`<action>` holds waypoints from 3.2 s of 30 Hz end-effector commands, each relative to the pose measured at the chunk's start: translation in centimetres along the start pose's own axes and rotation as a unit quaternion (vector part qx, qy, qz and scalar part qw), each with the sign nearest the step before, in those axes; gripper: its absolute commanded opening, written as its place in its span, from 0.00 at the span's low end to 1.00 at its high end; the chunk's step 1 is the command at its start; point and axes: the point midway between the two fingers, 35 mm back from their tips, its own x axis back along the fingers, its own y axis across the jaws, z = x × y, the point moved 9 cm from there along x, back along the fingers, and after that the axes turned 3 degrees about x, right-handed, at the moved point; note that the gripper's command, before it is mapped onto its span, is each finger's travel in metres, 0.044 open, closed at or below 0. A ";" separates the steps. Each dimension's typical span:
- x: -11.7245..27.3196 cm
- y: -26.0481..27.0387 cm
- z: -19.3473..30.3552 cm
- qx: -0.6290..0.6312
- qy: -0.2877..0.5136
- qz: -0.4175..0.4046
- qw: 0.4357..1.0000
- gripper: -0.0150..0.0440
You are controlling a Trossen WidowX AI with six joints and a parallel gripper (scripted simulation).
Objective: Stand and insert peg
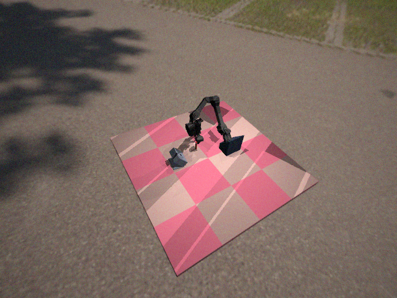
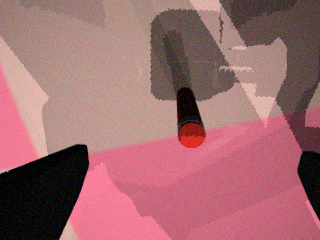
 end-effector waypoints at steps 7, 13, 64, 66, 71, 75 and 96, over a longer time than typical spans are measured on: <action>-0.2 0.0 0.1 0.122 0.000 0.002 0.992 1.00; -0.3 0.0 0.1 0.194 0.000 0.002 0.981 1.00; -6.5 0.0 0.1 0.270 0.000 0.003 0.963 1.00; -6.7 0.0 0.1 0.271 0.000 0.003 0.963 1.00; -6.4 -0.2 -0.1 0.267 -0.001 0.005 0.964 0.91; -6.4 -0.2 -0.1 0.267 -0.001 0.005 0.964 0.73; -5.8 -0.1 -0.2 0.267 -0.001 0.004 0.964 0.25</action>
